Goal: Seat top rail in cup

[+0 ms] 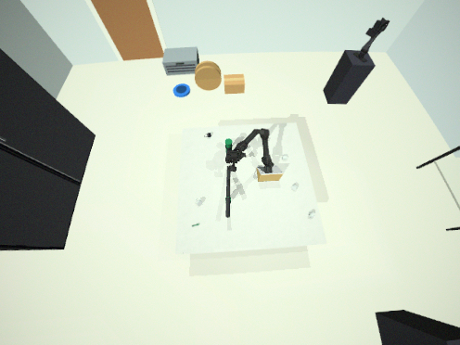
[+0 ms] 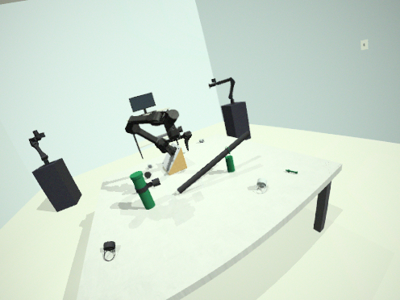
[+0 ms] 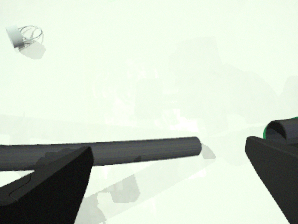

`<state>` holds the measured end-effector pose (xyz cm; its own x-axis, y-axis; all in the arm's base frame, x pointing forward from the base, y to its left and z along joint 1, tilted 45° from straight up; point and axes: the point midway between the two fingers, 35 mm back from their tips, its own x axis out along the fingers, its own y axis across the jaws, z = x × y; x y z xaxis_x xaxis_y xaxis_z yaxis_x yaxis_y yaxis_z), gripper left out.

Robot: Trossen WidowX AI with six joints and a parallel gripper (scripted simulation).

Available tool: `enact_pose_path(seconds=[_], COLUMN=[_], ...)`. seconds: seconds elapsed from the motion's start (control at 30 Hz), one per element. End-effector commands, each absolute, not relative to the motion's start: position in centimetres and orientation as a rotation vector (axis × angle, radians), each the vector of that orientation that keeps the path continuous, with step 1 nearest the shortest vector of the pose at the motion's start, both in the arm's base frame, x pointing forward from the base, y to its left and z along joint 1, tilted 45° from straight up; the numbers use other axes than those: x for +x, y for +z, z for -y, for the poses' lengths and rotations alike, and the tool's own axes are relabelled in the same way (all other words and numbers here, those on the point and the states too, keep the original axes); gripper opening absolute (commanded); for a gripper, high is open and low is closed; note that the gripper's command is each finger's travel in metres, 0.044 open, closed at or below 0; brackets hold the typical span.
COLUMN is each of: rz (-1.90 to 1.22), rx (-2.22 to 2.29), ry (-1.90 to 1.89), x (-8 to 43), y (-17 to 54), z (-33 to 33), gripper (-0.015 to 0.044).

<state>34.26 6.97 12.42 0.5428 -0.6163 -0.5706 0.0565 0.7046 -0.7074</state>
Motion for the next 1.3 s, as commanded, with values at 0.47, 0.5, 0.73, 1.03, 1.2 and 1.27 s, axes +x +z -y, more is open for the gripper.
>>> enact_pose_path(seconds=[0.47,0.5,0.73,1.03,1.2,1.27], rz=[-1.488,-1.542,-1.695,-1.695,-1.696,-1.696], rx=[-1.481,-1.555,-1.772,-1.772,-1.773,-1.773], ry=[0.169,0.271,0.678,0.678,0.677,0.677], x=[36.1,36.2,36.3,36.3,36.5,36.5], y=[6.3,5.6,3.3,3.3,1.0,0.8], z=[-6.5,-6.4,-5.9,-5.9,-3.6,-3.4], gripper=[0.044,0.044,0.044,0.044,0.044,0.044])
